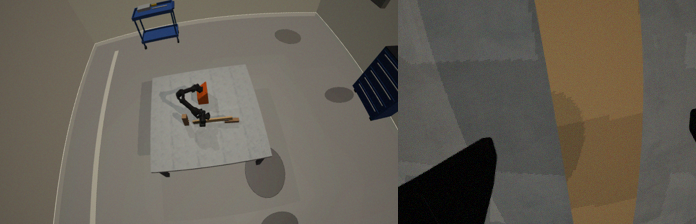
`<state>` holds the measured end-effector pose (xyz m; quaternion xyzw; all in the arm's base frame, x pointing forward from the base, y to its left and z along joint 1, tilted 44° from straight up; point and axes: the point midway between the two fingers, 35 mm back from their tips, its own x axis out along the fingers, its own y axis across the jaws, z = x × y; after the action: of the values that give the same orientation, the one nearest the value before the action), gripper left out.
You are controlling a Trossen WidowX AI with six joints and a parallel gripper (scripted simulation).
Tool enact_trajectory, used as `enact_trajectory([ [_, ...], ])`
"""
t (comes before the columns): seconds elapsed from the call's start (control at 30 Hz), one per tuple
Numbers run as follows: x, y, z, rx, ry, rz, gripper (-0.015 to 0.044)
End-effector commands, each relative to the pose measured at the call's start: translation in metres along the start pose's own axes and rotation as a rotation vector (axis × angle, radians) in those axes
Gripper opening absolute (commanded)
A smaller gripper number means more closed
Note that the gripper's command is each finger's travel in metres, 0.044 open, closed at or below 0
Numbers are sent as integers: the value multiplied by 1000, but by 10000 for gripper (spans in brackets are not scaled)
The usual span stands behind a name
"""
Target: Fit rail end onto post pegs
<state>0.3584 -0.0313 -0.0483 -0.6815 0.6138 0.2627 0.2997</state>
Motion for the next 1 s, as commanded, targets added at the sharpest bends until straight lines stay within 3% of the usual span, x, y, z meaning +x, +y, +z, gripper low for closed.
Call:
enact_trajectory([
  [0.0,7,5,0,-11,6,9,440],
  [0.5,7,5,0,-11,6,9,46],
  [0.73,7,5,0,-11,6,9,0],
  [0.97,7,5,0,-11,6,9,0],
])
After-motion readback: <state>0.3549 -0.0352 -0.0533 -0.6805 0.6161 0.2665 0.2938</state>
